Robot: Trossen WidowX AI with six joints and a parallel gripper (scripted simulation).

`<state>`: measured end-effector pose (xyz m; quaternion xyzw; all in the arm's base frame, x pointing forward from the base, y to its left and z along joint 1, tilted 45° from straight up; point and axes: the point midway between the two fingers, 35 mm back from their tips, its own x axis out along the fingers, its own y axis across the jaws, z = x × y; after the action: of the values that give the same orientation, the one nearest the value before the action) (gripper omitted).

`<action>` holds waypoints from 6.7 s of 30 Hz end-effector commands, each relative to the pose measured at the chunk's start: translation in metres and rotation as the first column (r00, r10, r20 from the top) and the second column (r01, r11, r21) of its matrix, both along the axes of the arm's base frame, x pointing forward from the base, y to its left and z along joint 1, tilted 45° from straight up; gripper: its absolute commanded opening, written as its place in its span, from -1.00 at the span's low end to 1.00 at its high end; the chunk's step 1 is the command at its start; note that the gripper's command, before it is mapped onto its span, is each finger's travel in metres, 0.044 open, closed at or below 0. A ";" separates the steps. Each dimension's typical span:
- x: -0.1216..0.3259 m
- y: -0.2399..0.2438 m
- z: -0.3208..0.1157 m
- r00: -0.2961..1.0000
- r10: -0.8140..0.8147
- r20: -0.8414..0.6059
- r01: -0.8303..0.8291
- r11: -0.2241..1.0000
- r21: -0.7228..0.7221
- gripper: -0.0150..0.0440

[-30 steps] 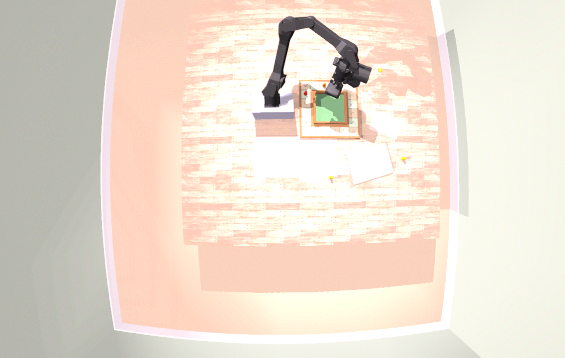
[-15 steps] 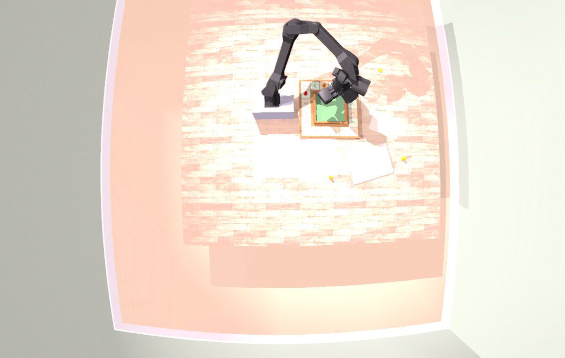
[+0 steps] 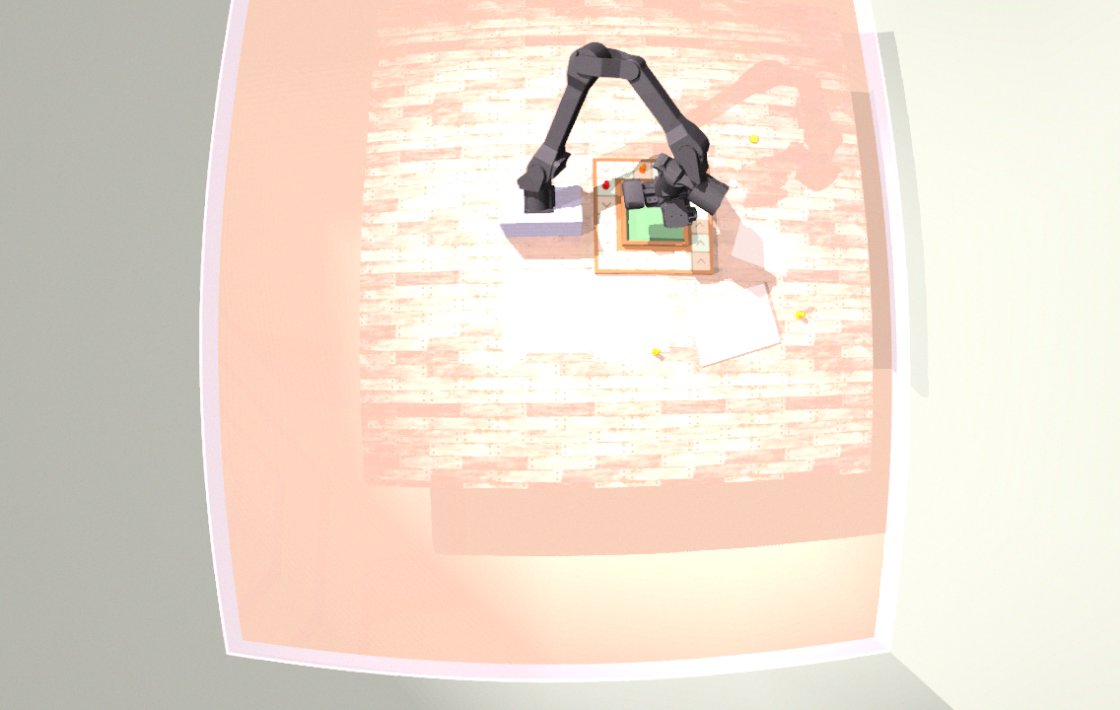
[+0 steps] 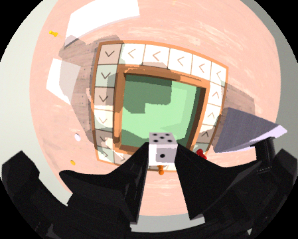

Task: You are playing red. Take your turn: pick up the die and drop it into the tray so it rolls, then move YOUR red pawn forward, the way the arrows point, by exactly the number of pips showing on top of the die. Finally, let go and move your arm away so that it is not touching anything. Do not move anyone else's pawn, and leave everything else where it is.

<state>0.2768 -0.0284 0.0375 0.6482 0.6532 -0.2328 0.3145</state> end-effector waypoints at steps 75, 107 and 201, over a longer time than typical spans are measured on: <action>-0.006 -0.025 0.046 0.991 -0.136 -0.012 0.081 0.658 -0.748 0.58; -0.082 0.035 0.027 0.547 0.634 0.548 -0.603 0.751 -0.267 0.19; -0.113 0.024 0.057 0.049 0.747 0.663 -0.696 0.502 -0.514 -0.49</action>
<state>0.1667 0.0050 0.0854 0.2471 0.6375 0.2774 0.6750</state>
